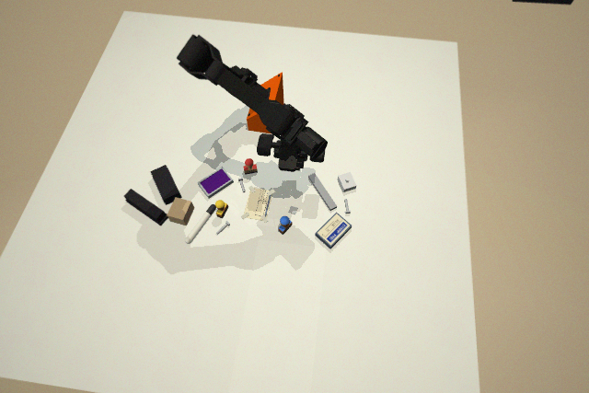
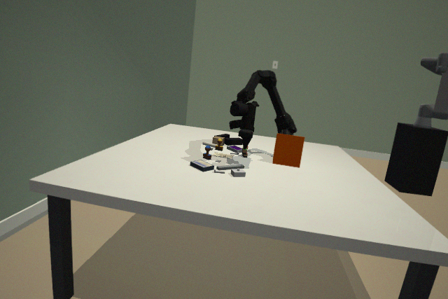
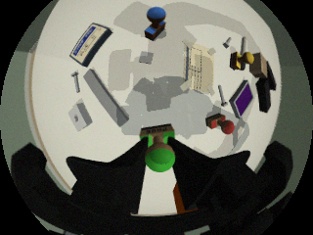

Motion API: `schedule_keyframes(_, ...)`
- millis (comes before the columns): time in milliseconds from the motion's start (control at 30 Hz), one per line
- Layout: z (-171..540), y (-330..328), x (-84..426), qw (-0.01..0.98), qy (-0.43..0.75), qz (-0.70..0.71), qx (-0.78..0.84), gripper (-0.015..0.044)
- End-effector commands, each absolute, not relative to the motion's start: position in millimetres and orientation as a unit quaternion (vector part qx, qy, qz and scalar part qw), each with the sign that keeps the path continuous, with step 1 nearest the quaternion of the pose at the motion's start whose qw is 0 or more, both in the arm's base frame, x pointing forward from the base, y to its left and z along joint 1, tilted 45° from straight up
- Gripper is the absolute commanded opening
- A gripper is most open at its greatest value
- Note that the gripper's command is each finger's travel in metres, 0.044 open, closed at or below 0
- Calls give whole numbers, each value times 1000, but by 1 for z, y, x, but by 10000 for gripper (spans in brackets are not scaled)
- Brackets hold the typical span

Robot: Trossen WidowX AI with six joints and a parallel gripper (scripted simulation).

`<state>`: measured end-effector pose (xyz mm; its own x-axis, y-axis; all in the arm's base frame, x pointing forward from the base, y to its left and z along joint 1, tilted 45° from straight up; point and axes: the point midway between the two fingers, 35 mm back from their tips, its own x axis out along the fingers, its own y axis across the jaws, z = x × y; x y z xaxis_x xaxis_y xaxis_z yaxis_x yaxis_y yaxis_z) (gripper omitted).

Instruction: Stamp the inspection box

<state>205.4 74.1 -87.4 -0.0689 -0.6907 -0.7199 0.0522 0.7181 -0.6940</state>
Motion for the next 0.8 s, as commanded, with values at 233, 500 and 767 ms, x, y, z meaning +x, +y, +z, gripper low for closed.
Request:
schedule_keyframes(233, -82, 79, 205, 640, 671, -291, -234, 0)
schedule_keyframes(500, -79, 81, 205, 640, 671, -291, -234, 0)
schedule_keyframes(767, -76, 84, 205, 640, 671, -291, -234, 0)
